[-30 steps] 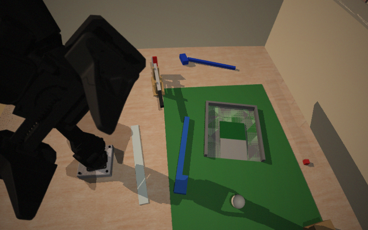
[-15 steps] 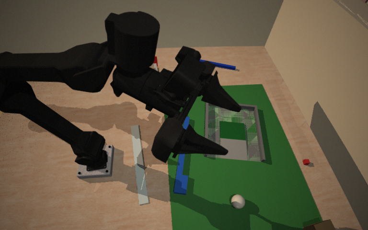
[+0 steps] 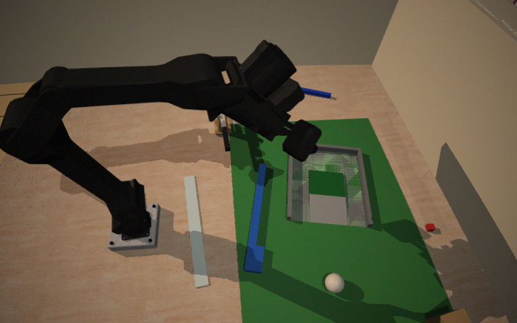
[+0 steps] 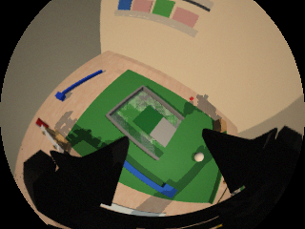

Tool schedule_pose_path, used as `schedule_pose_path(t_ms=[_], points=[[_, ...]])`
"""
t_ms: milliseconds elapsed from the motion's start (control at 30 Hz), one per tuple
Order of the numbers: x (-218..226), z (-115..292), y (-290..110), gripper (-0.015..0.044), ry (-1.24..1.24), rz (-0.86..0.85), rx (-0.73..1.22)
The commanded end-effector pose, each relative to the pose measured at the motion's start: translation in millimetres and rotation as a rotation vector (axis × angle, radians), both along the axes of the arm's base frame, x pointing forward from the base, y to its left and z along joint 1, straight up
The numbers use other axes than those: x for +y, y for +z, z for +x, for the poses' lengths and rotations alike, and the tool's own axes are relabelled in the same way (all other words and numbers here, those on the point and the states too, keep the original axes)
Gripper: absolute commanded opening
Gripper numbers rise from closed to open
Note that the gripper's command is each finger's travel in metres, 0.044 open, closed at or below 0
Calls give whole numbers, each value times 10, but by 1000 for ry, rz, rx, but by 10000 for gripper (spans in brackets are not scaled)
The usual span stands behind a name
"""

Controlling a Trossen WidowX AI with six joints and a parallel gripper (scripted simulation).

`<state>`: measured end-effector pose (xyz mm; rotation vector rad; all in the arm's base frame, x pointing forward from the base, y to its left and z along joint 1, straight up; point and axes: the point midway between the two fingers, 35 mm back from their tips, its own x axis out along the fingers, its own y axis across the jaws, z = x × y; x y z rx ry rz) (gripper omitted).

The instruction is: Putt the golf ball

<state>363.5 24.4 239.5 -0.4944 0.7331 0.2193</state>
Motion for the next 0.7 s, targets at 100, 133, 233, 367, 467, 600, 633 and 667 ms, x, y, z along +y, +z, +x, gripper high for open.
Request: schedule_pose_path(t_ms=[100,133,233,367,467,600,633,667], points=[[968,-395,-700,440,526,-118,295],[1075,-481,-782,440,595,-131,332],[1365,-775,-1011,440,803,-168,439],[1666,-1107,-1223,440,1031,-201,552],[1681,-1125,-1233,440,1042,-202,558],[1681,-1125,-1233,440,1042,-202,558],[1688,-1115,-1232,440,1042,-202,558],[1693,-1109,-1231,440,1042,-202,558]])
